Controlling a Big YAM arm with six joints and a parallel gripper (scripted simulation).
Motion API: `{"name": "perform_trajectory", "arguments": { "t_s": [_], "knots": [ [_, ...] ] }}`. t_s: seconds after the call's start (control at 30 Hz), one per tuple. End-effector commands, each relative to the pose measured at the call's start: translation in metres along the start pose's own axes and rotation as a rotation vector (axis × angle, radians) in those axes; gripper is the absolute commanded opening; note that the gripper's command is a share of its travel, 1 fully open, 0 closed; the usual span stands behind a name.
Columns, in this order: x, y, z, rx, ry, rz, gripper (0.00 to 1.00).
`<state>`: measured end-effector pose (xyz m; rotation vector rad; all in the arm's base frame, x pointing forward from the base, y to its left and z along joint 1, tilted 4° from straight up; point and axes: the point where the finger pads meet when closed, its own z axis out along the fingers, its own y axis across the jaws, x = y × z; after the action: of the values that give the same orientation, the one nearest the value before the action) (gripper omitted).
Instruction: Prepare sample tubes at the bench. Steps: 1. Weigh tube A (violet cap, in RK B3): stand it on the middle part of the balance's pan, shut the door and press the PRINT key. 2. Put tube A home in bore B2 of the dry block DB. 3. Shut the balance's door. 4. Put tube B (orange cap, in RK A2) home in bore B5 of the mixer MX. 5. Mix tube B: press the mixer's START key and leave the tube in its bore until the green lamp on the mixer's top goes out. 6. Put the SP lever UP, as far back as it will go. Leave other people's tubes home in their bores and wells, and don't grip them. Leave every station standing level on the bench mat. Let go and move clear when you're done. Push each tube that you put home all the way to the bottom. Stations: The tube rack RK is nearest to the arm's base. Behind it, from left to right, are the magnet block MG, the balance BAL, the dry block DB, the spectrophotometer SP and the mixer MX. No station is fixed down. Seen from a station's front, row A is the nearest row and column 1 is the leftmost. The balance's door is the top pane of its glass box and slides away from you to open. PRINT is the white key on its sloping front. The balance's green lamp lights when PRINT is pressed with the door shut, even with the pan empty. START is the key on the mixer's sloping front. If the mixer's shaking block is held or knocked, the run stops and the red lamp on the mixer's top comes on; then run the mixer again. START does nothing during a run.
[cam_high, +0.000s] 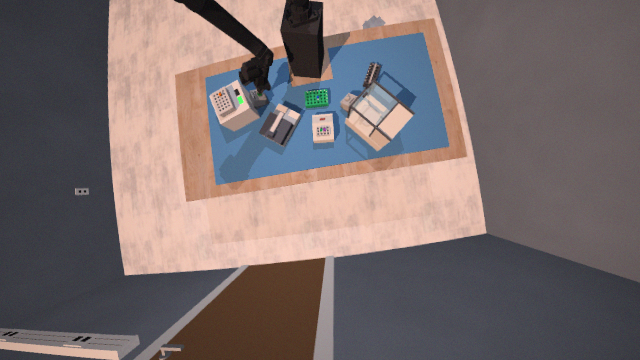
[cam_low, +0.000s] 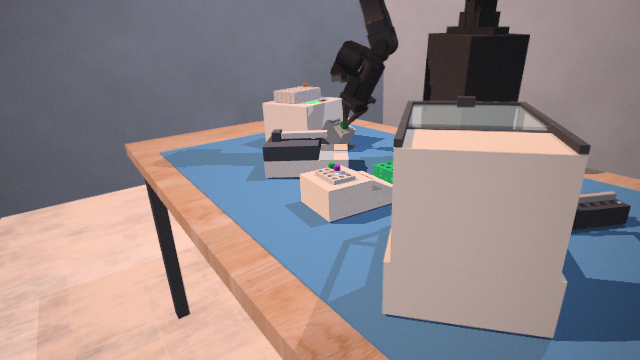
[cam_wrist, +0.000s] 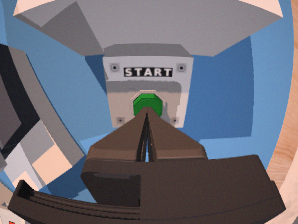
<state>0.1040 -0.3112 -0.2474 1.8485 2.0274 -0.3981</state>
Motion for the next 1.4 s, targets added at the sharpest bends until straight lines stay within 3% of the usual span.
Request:
{"name": "perform_trajectory", "arguments": {
  "t_s": [0.0, 1.37],
  "knots": [
    [-0.006, 0.002, -0.005, -0.001, -0.009, 0.004, 0.00],
    [0.000, 0.002, -0.068, -0.001, 0.001, 0.001, 0.00]
  ]
}}
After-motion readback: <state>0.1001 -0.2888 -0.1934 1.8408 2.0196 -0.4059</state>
